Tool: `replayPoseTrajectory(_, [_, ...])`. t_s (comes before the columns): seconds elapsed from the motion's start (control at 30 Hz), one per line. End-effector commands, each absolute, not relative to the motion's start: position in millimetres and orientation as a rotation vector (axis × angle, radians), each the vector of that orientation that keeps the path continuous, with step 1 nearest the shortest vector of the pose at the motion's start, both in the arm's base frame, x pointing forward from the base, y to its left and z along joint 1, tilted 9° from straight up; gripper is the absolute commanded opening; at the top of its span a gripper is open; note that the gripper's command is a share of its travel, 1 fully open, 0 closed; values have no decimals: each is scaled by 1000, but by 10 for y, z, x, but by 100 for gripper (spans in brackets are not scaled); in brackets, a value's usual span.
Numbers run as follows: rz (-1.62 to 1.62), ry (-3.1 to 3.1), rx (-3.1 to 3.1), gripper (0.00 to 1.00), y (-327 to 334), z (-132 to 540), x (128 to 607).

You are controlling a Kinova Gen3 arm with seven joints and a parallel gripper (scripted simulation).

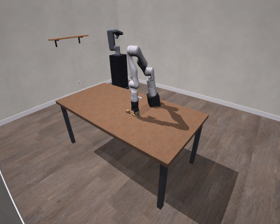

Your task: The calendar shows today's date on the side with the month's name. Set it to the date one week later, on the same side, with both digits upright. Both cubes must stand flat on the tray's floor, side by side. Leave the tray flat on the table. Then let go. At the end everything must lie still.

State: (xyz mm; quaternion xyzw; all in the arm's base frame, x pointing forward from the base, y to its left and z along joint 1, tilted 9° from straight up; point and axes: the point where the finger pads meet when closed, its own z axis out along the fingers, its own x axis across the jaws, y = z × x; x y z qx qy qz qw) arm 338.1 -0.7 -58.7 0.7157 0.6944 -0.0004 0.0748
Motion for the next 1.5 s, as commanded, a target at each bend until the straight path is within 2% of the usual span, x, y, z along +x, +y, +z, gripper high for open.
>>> replayPoseTrajectory(0.0, [1,2083,2147,90,-6,-583,3385])
replayPoseTrajectory(0.13, [1,2083,2147,90,-6,-583,3385])
replayPoseTrajectory(0.17, [1,2083,2147,60,-6,-583,3385])
replayPoseTrajectory(1.47, [1,2083,2147,60,0,-528,3380])
